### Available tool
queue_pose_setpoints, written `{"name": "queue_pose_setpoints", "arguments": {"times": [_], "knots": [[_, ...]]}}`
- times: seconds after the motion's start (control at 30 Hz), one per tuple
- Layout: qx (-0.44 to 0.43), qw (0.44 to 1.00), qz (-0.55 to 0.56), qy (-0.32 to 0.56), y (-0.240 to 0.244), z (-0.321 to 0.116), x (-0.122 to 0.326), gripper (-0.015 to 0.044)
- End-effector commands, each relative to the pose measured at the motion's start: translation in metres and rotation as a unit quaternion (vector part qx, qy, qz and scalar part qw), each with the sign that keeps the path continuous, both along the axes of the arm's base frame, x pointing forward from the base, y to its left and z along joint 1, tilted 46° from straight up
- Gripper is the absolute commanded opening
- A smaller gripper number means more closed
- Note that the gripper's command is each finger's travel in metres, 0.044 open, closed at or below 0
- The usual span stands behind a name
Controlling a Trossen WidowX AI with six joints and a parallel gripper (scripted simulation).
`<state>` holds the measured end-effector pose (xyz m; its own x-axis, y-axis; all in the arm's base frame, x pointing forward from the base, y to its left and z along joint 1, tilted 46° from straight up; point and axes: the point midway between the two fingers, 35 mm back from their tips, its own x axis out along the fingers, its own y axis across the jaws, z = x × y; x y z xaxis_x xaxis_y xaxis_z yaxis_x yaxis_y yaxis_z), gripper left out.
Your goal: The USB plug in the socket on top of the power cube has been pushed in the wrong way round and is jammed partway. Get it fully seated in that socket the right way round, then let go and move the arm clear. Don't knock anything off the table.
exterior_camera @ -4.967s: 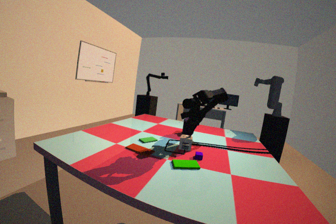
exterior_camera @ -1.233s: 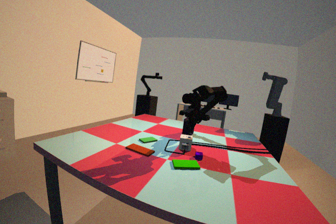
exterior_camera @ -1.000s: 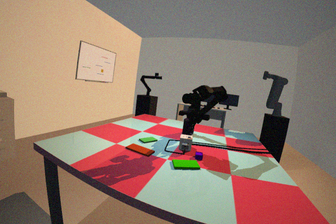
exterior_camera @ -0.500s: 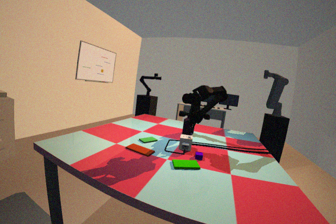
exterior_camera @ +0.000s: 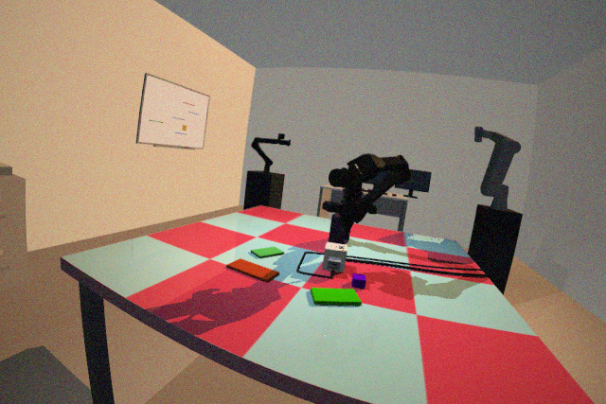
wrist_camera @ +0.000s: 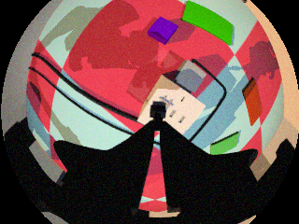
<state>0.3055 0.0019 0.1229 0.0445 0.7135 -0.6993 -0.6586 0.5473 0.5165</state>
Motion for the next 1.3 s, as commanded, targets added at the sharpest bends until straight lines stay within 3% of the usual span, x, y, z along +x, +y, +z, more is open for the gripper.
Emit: {"name": "queue_pose_setpoints", "arguments": {"times": [0.0,0.6,1.27], "knots": [[-0.003,0.999,0.037,-0.037,0.0002,-0.0002,-0.0001,0.0],[-0.013,0.959,0.199,-0.202,0.0002,-0.0002,-0.0001,0.0],[-0.023,0.857,0.36,-0.367,0.0002,-0.0003,-0.0001,0.0]]}}
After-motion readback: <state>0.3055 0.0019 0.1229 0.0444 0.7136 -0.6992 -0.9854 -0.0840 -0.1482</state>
